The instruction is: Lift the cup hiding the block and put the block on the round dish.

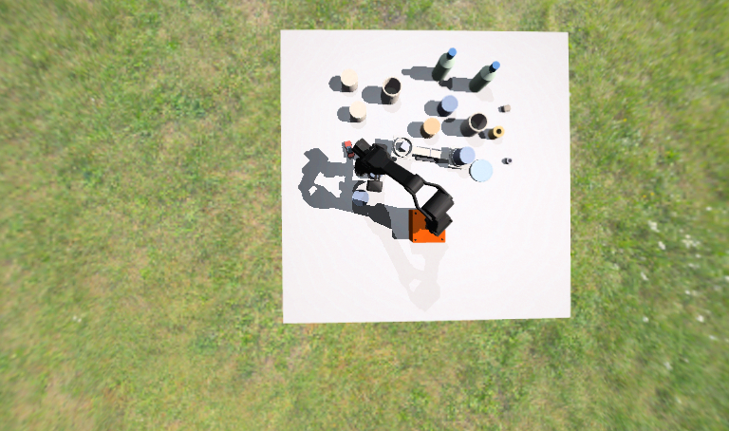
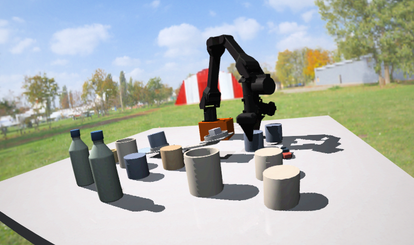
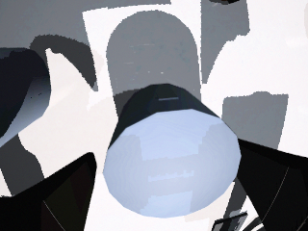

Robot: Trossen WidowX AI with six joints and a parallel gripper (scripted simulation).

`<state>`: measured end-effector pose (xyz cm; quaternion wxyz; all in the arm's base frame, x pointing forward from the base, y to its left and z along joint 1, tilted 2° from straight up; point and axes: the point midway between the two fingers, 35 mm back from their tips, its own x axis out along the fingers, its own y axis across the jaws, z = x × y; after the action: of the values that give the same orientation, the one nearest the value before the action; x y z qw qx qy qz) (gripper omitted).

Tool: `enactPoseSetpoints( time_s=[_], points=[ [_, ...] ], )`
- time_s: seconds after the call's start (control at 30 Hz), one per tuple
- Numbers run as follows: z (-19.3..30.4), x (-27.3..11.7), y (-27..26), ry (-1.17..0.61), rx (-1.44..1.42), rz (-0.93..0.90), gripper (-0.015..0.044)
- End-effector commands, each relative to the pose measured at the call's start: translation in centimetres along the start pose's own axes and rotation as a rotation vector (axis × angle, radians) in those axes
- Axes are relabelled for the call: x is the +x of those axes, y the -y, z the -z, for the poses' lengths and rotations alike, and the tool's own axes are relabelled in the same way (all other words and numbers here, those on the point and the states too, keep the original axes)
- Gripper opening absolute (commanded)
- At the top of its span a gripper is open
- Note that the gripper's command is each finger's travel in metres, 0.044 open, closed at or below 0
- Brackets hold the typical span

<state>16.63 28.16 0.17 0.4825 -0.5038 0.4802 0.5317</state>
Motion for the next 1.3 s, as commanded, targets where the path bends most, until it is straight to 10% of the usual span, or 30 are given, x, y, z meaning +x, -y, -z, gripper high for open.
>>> enactPoseSetpoints(
  time_s=[0.0,0.17,0.4,1.27],
  points=[
    [-0.3,-3.6,0.2,0.023,0.001,0.016,0.044],
    [-0.3,-3.6,0.2,0.023,0.001,0.016,0.044],
    [1.5,-4.5,2.5,0.036,0.13,0.049,0.026],
    [10.4,-7.5,10.7,0.017,0.391,0.023,0.026]
  ],
)
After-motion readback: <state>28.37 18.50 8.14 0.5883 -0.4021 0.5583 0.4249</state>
